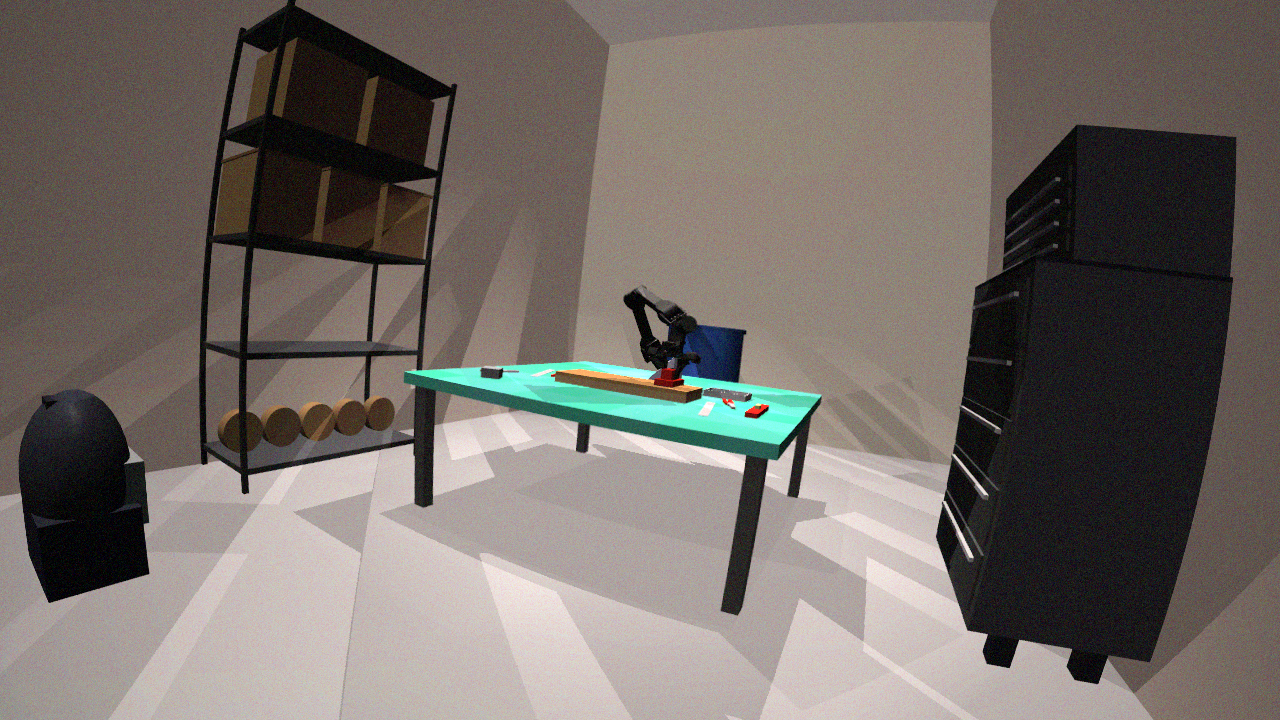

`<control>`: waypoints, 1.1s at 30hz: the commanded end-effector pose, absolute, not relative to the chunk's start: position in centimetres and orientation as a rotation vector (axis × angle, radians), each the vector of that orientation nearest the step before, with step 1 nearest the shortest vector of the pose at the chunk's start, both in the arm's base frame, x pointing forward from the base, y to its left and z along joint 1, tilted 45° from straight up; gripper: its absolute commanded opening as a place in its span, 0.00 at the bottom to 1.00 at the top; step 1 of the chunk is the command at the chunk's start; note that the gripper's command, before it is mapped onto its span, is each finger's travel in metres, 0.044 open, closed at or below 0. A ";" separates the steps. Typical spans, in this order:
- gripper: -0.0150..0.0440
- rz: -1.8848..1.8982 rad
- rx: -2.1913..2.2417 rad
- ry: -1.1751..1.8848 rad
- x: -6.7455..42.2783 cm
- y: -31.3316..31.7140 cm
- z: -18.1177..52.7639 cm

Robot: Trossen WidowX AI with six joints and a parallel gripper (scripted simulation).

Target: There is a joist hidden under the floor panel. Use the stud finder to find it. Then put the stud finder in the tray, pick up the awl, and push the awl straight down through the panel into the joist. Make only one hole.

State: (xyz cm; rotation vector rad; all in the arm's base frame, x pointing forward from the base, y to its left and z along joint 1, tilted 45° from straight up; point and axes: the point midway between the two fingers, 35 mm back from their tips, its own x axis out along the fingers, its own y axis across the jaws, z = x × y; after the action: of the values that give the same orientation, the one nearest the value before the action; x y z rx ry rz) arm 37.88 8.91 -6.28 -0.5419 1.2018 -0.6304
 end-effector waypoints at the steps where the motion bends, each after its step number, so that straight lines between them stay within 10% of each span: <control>1: 0.25 -0.638 -0.541 1.198 37.8 7.9 -5.4; 33: 0.25 -0.641 -0.547 1.200 36.4 1.6 0.5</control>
State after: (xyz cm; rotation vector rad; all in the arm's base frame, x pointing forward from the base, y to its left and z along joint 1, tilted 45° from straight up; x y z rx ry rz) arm 36.51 2.45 -0.14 -0.5479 1.2038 -0.6327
